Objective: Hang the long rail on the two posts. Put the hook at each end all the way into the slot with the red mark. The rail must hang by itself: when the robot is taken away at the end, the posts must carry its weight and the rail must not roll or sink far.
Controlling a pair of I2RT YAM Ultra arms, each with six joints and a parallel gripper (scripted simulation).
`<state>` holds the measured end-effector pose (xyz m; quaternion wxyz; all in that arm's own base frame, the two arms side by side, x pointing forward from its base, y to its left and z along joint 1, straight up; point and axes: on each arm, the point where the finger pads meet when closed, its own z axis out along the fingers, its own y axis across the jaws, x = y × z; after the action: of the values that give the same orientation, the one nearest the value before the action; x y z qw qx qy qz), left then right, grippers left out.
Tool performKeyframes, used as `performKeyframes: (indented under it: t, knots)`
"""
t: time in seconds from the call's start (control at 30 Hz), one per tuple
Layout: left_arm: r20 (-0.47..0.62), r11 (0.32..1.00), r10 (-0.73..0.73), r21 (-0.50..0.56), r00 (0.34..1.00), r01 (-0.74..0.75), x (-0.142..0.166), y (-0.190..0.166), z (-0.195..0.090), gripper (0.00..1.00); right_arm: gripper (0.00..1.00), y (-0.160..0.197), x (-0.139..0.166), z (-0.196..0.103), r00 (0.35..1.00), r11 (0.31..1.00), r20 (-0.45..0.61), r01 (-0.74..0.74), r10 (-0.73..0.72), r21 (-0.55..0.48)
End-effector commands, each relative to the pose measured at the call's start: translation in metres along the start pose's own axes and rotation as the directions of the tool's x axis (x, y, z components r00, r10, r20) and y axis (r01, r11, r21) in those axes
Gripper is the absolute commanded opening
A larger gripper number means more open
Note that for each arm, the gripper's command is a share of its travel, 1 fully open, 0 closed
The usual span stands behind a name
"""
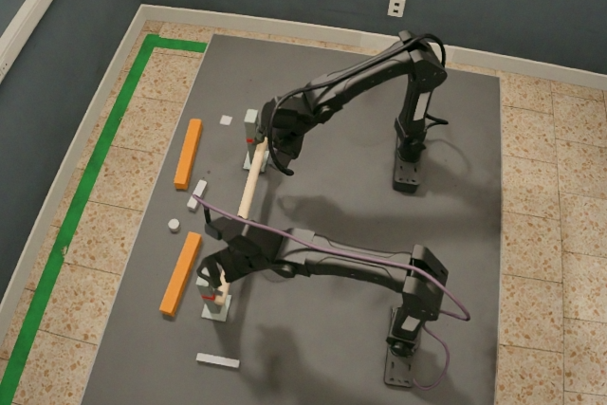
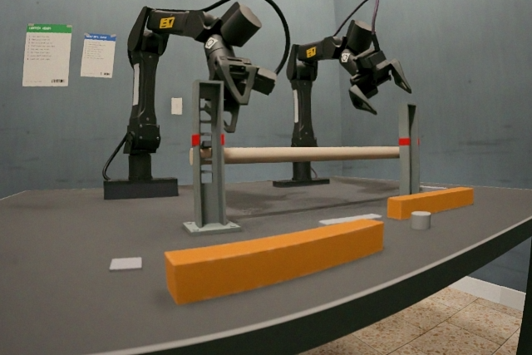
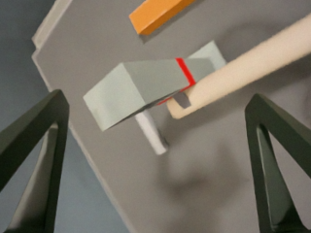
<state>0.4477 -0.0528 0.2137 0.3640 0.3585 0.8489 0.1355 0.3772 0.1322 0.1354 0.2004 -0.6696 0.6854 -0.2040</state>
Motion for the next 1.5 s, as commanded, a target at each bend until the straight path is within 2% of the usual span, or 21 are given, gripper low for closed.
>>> performKeyframes:
  t: [0.0,0.17,0.37,0.43,0.57,1.47]
  knots:
    - [0.089,0.970,-0.234,-0.045,0.968,0.239,-0.009,0.017,-0.011,1.00,0.74,-0.007,-0.003,-0.005,1.000,1.000,0.011,-0.009,0.009,0.020]
    - [0.131,0.906,-0.413,-0.040,0.901,0.421,-0.007,0.026,-0.013,1.00,0.74,-0.007,-0.003,-0.005,1.000,1.000,0.011,-0.009,0.009,0.020]
    - [0.183,0.785,-0.607,-0.015,0.774,0.619,-0.005,0.037,-0.017,1.00,0.74,-0.007,-0.003,-0.005,1.000,1.000,0.011,-0.009,0.009,0.020]
    - [0.183,0.785,-0.607,-0.015,0.774,0.619,-0.005,0.037,-0.017,1.00,0.74,-0.007,-0.003,-0.005,1.000,1.000,0.011,-0.009,0.009,0.020]
    - [0.194,0.742,-0.655,-0.015,0.730,0.670,-0.001,0.042,-0.018,1.00,0.74,-0.007,-0.003,-0.005,1.000,1.000,0.011,-0.009,0.009,0.020]
    - [0.181,0.754,-0.642,-0.024,0.745,0.656,0.002,0.041,-0.018,1.00,0.74,-0.007,-0.003,-0.005,1.000,1.000,0.011,-0.009,0.009,0.020]
